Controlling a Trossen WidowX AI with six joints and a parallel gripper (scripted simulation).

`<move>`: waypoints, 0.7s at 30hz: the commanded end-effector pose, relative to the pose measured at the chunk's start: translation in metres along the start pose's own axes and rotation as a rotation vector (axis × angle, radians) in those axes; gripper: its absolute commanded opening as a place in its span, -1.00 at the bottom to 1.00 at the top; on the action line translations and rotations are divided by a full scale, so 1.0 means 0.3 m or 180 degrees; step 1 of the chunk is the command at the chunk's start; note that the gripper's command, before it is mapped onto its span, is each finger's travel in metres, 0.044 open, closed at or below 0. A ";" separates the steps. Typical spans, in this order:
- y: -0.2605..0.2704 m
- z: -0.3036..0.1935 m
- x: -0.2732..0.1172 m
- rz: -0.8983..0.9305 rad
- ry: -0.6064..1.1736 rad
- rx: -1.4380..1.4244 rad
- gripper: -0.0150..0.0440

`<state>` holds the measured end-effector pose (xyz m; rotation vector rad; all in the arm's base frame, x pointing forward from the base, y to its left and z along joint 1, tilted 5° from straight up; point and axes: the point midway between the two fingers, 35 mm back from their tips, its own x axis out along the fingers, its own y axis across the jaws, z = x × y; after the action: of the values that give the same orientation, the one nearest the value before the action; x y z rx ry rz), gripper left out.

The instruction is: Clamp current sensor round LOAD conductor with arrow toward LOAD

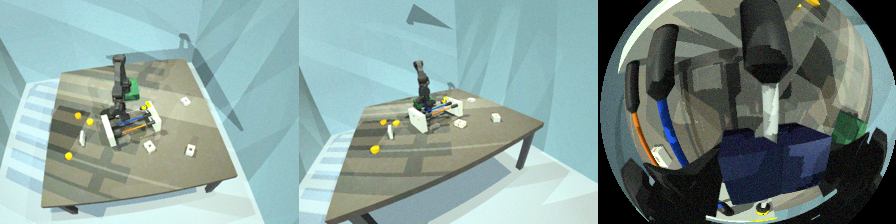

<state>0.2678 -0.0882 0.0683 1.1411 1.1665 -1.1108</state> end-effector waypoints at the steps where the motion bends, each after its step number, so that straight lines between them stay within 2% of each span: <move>1: 0.000 0.029 -0.018 0.0015 -0.0097 0.0047 -0.49; 21: 0.000 0.000 0.000 0.0000 -0.0001 0.0000 -0.49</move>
<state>0.2678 -0.0882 0.0683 1.1407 1.1663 -1.1110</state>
